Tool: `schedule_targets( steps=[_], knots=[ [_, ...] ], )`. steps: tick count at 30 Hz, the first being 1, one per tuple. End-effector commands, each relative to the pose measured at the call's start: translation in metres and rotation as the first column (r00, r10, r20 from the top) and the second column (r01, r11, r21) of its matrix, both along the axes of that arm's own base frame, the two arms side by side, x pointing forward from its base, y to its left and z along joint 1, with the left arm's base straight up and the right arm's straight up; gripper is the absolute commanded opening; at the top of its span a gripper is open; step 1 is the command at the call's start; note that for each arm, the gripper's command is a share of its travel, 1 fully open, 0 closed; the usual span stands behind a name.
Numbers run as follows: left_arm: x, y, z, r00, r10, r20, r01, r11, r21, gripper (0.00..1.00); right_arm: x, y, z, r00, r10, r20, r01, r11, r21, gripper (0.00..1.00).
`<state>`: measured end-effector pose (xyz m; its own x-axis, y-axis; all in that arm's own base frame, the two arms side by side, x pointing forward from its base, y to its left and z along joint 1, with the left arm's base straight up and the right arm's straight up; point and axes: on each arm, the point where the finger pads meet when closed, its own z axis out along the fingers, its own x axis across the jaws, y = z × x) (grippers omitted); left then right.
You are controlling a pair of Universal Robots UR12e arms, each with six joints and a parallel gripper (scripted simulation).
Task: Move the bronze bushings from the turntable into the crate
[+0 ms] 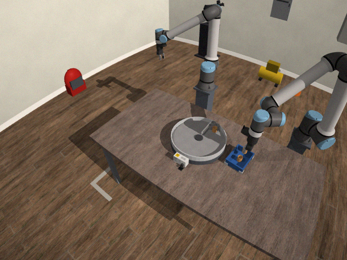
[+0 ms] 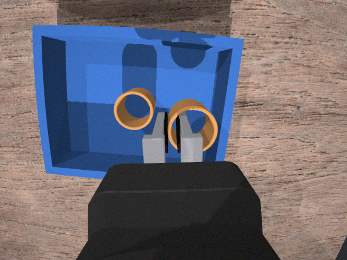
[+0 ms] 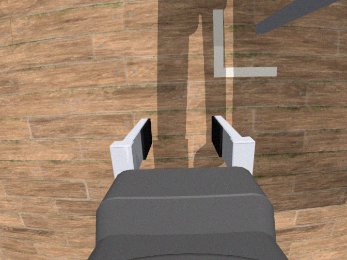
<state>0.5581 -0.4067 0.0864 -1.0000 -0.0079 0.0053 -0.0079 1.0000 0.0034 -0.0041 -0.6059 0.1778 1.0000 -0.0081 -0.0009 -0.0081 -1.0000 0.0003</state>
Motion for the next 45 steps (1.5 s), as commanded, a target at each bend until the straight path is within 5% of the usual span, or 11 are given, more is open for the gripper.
schedule_targets(
  steps=[1, 31, 45],
  knots=[
    [0.004, -0.005, 0.008, 1.000, -0.001, 0.010, 0.001, 1.000, -0.012, 0.00, -0.001, 0.002, -0.001, 1.000, 0.000, 0.001, 0.000, 1.000, 0.000, 1.00],
    [0.003, -0.004, 0.006, 1.000, -0.001, 0.007, 0.001, 1.000, -0.009, 0.00, -0.001, 0.002, -0.001, 1.000, 0.000, 0.001, 0.000, 1.000, 0.000, 1.00],
    [0.001, -0.002, -0.010, 1.000, -0.001, 0.003, 0.001, 1.000, -0.005, 0.00, -0.001, 0.002, -0.001, 1.000, 0.000, 0.001, 0.000, 1.000, 0.000, 1.00]
  ],
)
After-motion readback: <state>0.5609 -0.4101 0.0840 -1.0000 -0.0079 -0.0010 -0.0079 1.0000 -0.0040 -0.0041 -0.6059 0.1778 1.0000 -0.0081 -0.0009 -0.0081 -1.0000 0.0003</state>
